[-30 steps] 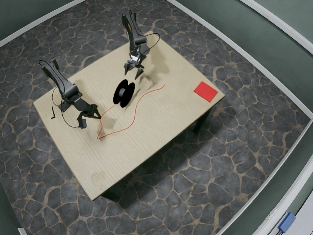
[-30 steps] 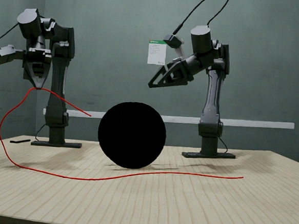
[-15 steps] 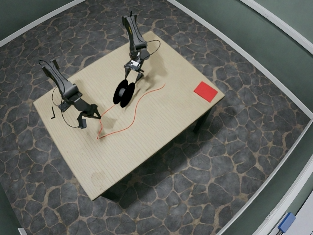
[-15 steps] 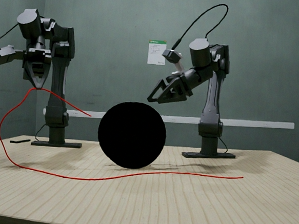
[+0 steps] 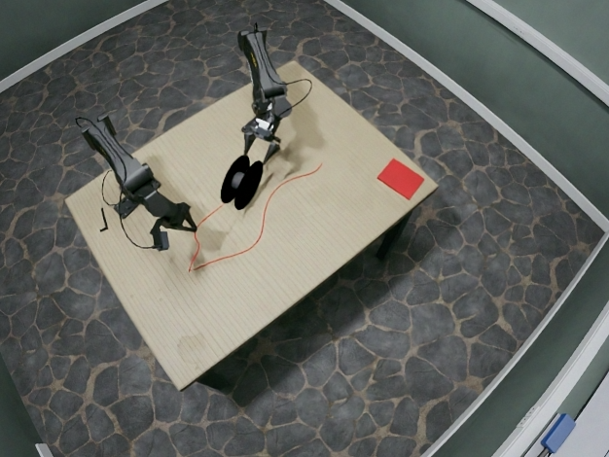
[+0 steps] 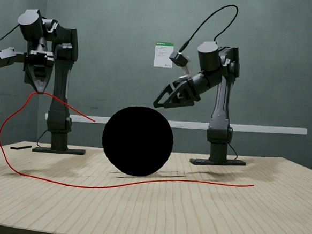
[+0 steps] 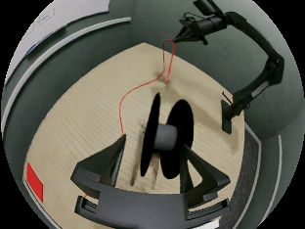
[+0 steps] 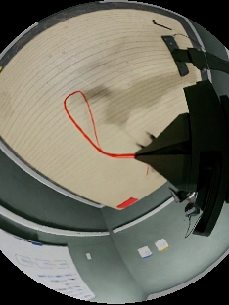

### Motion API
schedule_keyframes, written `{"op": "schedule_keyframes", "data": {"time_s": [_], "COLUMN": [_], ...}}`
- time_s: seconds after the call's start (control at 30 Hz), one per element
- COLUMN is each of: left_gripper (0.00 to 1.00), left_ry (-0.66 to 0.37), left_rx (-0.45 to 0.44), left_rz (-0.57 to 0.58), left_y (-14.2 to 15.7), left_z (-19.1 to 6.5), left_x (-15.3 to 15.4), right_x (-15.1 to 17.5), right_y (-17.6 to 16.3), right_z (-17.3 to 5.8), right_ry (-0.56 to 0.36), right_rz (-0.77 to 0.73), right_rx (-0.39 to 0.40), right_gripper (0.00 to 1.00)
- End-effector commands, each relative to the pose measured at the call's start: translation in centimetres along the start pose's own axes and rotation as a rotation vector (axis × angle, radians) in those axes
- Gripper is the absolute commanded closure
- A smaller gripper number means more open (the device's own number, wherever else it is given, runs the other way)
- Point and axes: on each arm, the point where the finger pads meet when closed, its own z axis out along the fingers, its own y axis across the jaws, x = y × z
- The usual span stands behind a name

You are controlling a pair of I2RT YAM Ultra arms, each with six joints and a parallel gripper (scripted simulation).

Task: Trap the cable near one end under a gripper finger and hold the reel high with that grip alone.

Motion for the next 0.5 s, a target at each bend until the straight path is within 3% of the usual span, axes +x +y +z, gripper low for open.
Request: {"op": "schedule_keyframes", "data": {"time_s": [0.0, 0.17, 0.27, 0.33, 0.47], "left_gripper": [0.25, 0.25, 0.25, 0.25, 0.25], "left_ry": [-0.013, -0.005, -0.013, -0.013, -0.007], "left_rx": [0.005, 0.009, 0.004, 0.004, 0.006], "left_rz": [0.012, 0.004, 0.011, 0.011, 0.005], "left_y": [-0.7, -0.9, -0.6, -0.7, -0.7], "left_z": [-0.5, -0.5, -0.7, -0.7, -0.6], "left_x": [-0.2, 0.3, -0.3, -0.3, 0.2], "right_x": [0.1, 0.1, 0.5, 1.5, 2.6], "right_y": [1.5, 1.3, 1.9, 0.4, 1.2], "right_z": [-1.0, -0.6, -1.6, -0.3, -0.5], "right_ry": [-0.009, -0.003, -0.025, -0.009, -0.015], "right_rz": [-0.031, -0.029, -0.028, -0.015, -0.019], "right_rx": [-0.032, -0.021, -0.054, -0.018, -0.033], "right_gripper": [1.0, 1.0, 1.0, 1.0, 1.0]}}
